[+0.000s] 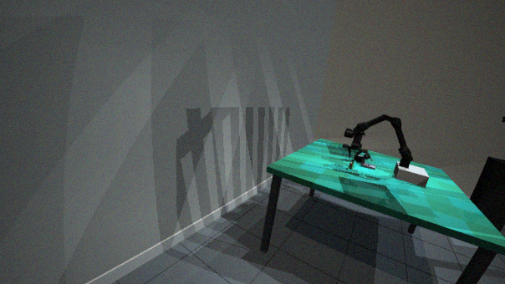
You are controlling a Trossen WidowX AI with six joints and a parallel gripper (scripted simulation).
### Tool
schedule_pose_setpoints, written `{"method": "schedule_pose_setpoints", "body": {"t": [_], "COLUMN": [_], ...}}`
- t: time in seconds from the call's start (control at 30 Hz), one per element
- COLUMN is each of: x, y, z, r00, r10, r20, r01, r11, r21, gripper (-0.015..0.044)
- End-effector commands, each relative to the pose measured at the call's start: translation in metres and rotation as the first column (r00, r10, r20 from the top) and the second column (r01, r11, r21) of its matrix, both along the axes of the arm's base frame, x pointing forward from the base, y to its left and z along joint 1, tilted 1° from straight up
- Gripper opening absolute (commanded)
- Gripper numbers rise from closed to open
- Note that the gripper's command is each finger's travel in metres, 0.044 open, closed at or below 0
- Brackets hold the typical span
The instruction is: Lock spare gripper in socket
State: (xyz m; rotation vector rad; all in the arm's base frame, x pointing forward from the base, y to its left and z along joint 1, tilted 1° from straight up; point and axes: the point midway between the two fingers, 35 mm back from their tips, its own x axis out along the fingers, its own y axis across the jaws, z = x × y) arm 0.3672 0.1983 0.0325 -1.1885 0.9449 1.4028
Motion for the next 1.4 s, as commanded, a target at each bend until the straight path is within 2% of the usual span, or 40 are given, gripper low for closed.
{"method": "schedule_pose_setpoints", "body": {"t": [0.0, 0.8, 1.2, 1.37], "x": [-0.002, -0.003, -0.003, -0.003], "y": [-0.001, 0.0, 0.0, 0.0], "z": [-0.011, -0.05, -0.051, -0.051], "r00": [1.0, 1.0, 1.0, 1.0], "r10": [0.003, 0.003, 0.003, 0.003], "r20": [-0.012, -0.012, -0.012, -0.012], "r01": [-0.003, -0.003, -0.003, -0.003], "r11": [1.0, 1.0, 1.0, 1.0], "r21": [-0.01, -0.01, -0.01, -0.01], "gripper": [0.018, 0.018, 0.018, 0.0049]}}
